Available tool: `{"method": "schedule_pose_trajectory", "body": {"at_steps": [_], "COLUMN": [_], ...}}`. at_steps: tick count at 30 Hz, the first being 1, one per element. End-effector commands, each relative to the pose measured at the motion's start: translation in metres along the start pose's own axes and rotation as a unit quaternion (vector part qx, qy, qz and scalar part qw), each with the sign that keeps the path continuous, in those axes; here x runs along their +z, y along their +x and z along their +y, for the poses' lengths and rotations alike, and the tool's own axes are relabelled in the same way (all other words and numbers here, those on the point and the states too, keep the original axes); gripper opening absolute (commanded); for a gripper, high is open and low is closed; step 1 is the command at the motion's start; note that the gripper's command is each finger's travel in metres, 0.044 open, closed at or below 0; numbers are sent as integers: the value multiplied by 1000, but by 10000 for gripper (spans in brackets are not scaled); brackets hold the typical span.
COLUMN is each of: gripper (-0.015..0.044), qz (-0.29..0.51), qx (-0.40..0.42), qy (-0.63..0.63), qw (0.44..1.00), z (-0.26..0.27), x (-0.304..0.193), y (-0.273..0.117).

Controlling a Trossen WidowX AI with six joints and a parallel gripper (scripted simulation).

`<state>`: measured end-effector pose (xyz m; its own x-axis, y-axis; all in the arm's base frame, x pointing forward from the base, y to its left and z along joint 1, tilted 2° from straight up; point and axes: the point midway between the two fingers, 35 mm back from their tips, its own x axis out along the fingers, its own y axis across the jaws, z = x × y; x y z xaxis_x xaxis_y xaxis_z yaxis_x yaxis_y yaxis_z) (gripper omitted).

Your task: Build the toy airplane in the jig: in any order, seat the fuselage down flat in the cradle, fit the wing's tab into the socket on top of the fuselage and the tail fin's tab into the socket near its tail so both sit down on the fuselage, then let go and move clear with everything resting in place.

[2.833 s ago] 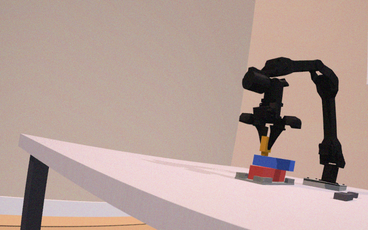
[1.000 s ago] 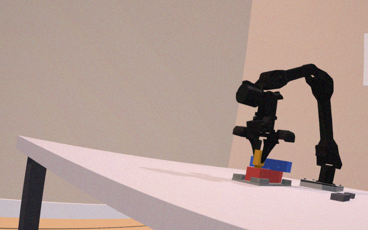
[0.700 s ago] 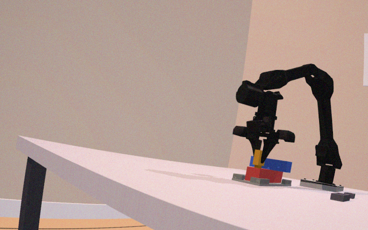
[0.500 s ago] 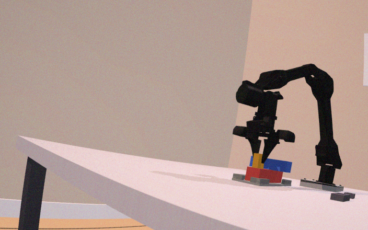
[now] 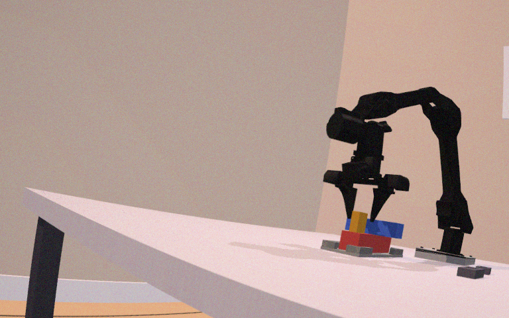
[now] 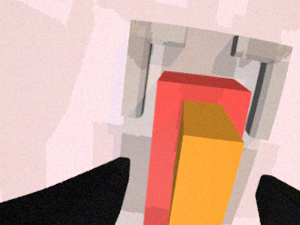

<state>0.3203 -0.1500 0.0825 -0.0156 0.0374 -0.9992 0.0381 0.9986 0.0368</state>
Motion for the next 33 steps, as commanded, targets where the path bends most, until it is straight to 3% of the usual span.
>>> {"method": "schedule_pose_trajectory", "body": {"at_steps": [1, 5, 33], "gripper": [260, 260, 260], "qz": [-11, -11, -11], "qx": [-6, -6, -6], "qy": [-1, -2, -2], "qw": [1000, 1000, 1000], "z": [-2, 0, 0], "x": [5, 1, 3], "y": [-46, -78, -78]}}
